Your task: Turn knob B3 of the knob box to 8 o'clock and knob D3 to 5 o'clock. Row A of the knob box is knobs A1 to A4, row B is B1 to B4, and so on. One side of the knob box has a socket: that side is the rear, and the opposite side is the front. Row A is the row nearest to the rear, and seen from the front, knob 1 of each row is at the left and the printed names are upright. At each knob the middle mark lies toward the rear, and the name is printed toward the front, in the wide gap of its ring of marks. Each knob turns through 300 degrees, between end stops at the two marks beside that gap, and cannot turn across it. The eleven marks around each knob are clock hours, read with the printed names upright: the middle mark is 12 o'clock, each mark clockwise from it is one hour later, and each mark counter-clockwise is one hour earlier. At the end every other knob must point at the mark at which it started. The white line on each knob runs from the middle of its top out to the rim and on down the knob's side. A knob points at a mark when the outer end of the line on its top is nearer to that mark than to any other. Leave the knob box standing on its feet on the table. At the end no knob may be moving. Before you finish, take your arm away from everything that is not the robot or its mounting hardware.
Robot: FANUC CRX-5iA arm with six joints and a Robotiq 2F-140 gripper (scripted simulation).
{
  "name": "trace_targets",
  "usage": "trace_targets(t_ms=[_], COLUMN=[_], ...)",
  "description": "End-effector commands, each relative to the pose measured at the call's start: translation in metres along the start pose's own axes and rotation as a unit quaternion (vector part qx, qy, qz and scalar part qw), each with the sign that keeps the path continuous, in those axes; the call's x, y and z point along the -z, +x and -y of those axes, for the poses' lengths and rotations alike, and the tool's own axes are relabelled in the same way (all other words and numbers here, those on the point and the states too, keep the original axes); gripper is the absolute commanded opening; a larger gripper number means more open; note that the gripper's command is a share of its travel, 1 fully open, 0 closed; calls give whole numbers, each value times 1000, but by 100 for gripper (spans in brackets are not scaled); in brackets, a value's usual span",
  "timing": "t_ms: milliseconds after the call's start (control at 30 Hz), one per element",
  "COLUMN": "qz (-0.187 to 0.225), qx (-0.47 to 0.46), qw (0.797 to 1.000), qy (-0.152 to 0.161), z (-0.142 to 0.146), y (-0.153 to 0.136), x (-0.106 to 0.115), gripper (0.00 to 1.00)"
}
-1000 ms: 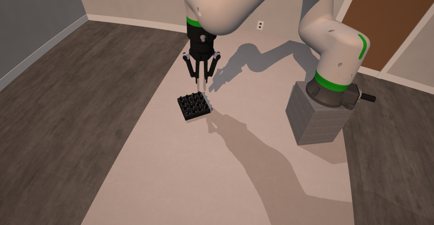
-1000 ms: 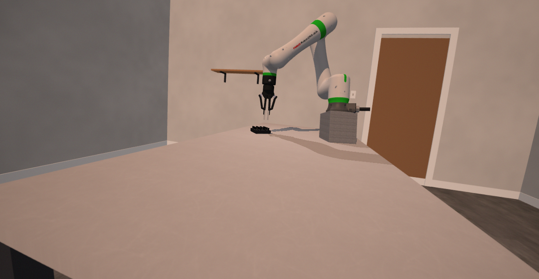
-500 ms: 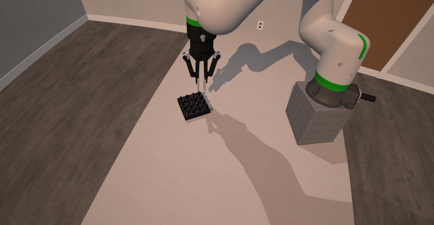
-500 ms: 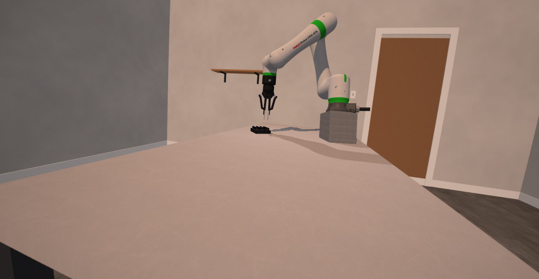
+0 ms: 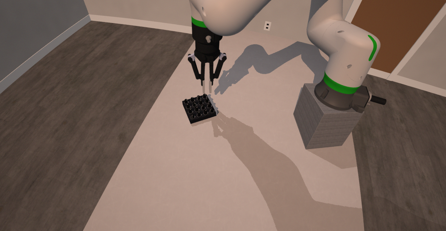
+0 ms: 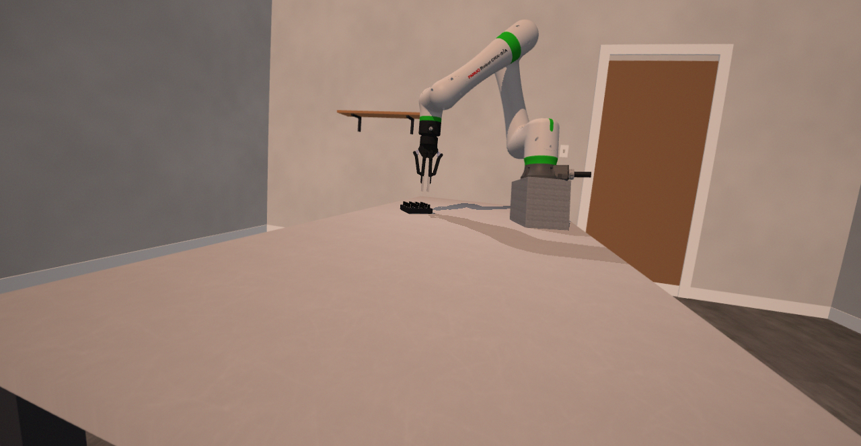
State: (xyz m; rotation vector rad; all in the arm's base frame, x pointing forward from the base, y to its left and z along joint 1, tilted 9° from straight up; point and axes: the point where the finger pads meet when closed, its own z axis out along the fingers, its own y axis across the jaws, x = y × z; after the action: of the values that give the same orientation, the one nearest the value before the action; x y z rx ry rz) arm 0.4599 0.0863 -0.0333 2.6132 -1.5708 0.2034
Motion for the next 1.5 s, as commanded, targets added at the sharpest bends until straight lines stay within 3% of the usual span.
trace_targets(t_ms=[0,800,1467], qz=[0,0,0], qx=[0,0,0], qw=[1000,1000,1000], qy=[0,0,0], z=[0,0,0], y=[0,0,0], x=[0,-8,-31], gripper=[12,12,12])
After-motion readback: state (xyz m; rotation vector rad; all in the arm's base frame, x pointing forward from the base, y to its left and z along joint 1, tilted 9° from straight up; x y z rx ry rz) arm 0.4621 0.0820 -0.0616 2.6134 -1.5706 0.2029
